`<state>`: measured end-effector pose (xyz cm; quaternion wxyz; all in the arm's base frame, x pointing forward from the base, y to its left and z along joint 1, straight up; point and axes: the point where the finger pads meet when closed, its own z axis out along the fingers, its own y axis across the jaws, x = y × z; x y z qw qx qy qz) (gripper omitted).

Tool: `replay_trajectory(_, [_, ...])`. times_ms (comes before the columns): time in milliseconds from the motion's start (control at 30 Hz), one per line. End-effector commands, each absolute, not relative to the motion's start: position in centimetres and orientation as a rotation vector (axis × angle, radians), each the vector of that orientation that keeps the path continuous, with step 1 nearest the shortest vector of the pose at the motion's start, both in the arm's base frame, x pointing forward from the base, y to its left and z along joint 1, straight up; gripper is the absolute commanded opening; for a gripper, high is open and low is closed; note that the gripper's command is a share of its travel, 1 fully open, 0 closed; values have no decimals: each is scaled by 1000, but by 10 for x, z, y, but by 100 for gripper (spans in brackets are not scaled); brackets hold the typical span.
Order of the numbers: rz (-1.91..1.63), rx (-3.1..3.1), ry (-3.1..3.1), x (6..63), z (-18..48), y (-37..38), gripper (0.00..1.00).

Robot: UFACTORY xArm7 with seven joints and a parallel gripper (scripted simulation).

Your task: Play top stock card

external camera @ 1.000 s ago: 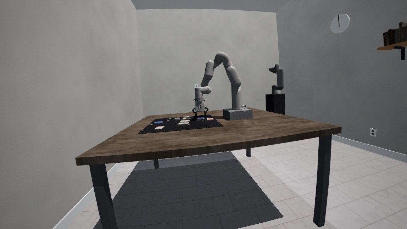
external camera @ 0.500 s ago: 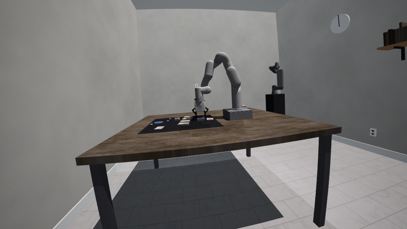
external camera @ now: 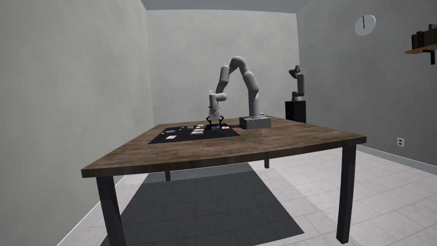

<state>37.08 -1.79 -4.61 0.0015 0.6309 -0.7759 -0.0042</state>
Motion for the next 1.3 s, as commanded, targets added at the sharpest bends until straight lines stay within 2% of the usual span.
replay_trajectory(0, [-9, 1982, -2437, 372, -46, -18, 87])
replay_trajectory(533, [-9, 1982, -2437, 372, -46, -18, 87])
replay_trajectory(567, [-9, 1982, -2437, 372, -46, -18, 75])
replay_trajectory(1267, [-9, 1982, -2437, 372, -46, -18, 75])
